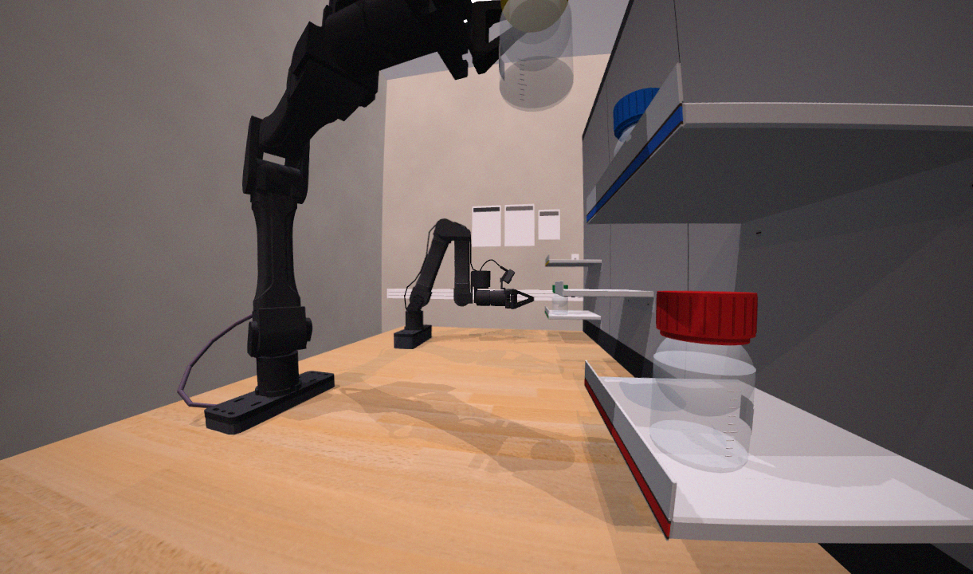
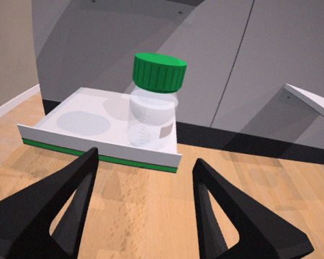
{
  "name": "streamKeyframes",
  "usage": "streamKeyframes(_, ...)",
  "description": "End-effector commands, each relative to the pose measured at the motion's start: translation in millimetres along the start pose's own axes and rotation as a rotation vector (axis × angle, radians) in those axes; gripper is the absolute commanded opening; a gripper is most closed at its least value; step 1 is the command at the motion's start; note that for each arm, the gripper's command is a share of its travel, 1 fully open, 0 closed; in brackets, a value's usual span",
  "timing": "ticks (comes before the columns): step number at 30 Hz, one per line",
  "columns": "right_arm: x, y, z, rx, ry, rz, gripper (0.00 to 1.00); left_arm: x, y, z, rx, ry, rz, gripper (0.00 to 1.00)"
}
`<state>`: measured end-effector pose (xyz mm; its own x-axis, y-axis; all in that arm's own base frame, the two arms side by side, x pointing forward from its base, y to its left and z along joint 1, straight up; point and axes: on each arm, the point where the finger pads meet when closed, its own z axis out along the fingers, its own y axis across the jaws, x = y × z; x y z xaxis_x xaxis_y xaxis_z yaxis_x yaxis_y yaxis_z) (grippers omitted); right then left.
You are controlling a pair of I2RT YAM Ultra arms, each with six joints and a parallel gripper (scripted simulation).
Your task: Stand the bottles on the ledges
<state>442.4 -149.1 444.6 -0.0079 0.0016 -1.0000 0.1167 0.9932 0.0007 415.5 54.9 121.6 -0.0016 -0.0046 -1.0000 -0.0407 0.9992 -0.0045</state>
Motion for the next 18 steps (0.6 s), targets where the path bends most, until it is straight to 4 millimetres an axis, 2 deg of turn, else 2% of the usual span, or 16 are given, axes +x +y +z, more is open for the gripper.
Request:
streamKeyframes(1,-18.8,2.6,-14.9,-0.006,-0.052,-0.017,0.50,-5.1,-2.2,-1.3,0.008,-0.015,0.005,0.72)
streamKeyframes(2,-11.7,2.6,-14.8,-0.010,-0.035,-0.011,0.50,-5.1,-2.2,-1.3,0.008,-0.015,0.005,0.72)
streamKeyframes(4,-11.7,2.6,-14.8,-0.010,-0.035,-0.011,0.50,-5.1,-2.2,-1.3,0.008,-0.015,0.005,0.72)
streamKeyframes(6,-8.2,2.6,-14.9,-0.012,-0.027,-0.007,0.50,3.1,-4.4,-4.1,0.019,0.022,0.008,0.95)
streamKeyframes(7,-8.0,2.6,-14.9,-0.012,-0.026,-0.007,0.50,5.5,-4.4,-4.3,0.020,0.035,0.008,1.00)
streamKeyframes(11,-13.1,3.0,-15.7,-0.012,-0.036,-0.011,0.50,12.9,0.0,-7.6,0.017,0.111,0.006,1.00)
streamKeyframes(16,-13.3,-0.1,-15.7,0.005,-0.037,-0.005,0.50,-4.4,10.3,-10.3,0.012,0.196,0.012,1.00)
streamKeyframes(18,-13.2,-0.8,-11.3,0.020,-0.045,-0.004,0.50,-17.2,14.0,-12.8,0.010,0.206,0.018,1.00)
